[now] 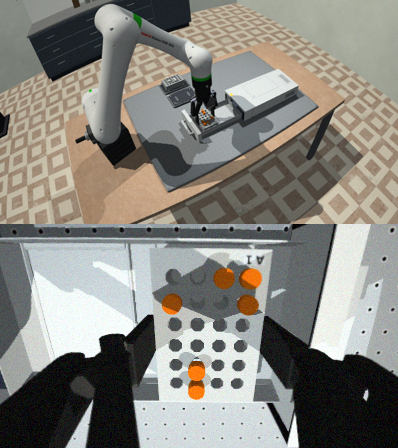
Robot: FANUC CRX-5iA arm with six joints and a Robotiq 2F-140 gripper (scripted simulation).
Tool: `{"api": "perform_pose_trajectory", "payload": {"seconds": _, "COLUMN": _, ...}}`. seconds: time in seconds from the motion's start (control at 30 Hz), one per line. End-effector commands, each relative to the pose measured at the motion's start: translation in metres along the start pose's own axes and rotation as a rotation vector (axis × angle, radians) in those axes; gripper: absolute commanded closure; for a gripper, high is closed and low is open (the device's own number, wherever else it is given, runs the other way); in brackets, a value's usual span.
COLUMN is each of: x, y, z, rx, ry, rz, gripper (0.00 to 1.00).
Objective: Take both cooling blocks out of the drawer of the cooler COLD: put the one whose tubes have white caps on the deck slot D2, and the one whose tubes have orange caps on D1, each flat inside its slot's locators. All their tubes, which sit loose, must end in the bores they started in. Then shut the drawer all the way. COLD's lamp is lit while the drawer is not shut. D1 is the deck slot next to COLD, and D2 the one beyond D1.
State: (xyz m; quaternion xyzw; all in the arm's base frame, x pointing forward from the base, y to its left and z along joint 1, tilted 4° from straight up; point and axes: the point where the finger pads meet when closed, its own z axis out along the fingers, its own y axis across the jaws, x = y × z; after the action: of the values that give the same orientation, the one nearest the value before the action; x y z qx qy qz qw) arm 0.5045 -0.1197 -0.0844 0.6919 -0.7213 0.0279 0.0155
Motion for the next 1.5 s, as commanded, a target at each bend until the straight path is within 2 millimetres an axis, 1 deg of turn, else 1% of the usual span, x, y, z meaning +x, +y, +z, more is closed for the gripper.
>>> {"api": "perform_pose_trajectory", "payload": {"seconds": 0.0, "x": 0.0001, "y": -0.0006, "z": -0.0005, "rx": 0.001, "ry": 0.0, "rz": 0.0, "gripper": 0.9}}
{"api": "perform_pose_trajectory", "payload": {"seconds": 0.73, "x": 0.0001, "y": -0.0006, "z": -0.0005, "rx": 0.001, "ry": 0.0, "rz": 0.0, "gripper": 0.9}}
{"api": "perform_pose_trajectory", "payload": {"seconds": 1.47, "x": 0.0001, "y": -0.0005, "z": -0.0071, "rx": 0.001, "ry": 0.0, "rz": 0.0, "gripper": 0.9}}
